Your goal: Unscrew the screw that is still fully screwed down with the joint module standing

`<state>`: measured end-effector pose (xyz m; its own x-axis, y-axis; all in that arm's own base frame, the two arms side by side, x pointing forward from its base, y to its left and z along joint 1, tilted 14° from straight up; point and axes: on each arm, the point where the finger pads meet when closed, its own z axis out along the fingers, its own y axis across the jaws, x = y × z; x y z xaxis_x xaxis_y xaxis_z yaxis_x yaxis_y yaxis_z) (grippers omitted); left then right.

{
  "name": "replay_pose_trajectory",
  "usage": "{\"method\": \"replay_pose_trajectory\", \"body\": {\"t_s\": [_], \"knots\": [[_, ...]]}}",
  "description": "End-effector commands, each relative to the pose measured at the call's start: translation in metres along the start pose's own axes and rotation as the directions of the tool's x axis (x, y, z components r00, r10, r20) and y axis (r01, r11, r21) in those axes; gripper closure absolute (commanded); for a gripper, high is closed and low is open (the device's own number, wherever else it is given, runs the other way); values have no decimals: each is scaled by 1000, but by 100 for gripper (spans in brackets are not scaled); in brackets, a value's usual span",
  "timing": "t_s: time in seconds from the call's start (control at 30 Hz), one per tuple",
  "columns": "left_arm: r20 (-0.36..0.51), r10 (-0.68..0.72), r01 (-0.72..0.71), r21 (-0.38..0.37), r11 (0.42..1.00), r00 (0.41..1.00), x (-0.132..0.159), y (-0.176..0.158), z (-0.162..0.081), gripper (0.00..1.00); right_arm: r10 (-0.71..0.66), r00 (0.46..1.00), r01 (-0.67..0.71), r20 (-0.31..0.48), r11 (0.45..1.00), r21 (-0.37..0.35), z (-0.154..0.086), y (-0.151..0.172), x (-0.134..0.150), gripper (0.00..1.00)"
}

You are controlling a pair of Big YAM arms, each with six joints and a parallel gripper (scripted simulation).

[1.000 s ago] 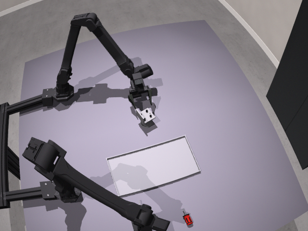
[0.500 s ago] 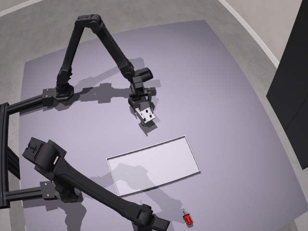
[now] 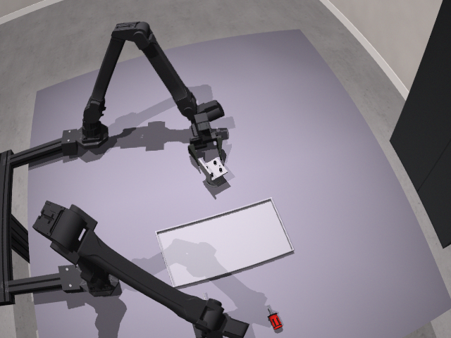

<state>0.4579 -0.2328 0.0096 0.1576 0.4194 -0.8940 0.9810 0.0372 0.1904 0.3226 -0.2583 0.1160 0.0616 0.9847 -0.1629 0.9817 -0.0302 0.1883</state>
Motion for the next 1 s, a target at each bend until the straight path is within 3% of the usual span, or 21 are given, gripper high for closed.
{"method": "replay_pose_trajectory", "body": {"t_s": [0.0, 0.27, 0.43, 0.83, 0.97], "knots": [[9, 21, -21, 0, 1000, 1000, -4, 10, 13, 14, -3, 1000, 3, 0, 1000, -7, 2, 9, -1, 35], [9, 20, -20, 1, 1000, 1000, -4, 10, 23, 14, -3, 1000, 3, 0, 1000, -7, 2, 9, -1, 35], [7, 12, -12, -16, 1000, 1000, 1, 14, 15, 14, -3, 1000, 3, 0, 1000, -7, 2, 9, -1, 35], [11, 22, -22, -1, 1000, 1000, -5, 10, 38, 14, -3, 1000, 3, 0, 1000, -7, 2, 9, -1, 35], [8, 12, -12, -17, 1000, 1000, 0, 15, 30, 14, -3, 1000, 3, 0, 1000, -7, 2, 9, -1, 35]]}}
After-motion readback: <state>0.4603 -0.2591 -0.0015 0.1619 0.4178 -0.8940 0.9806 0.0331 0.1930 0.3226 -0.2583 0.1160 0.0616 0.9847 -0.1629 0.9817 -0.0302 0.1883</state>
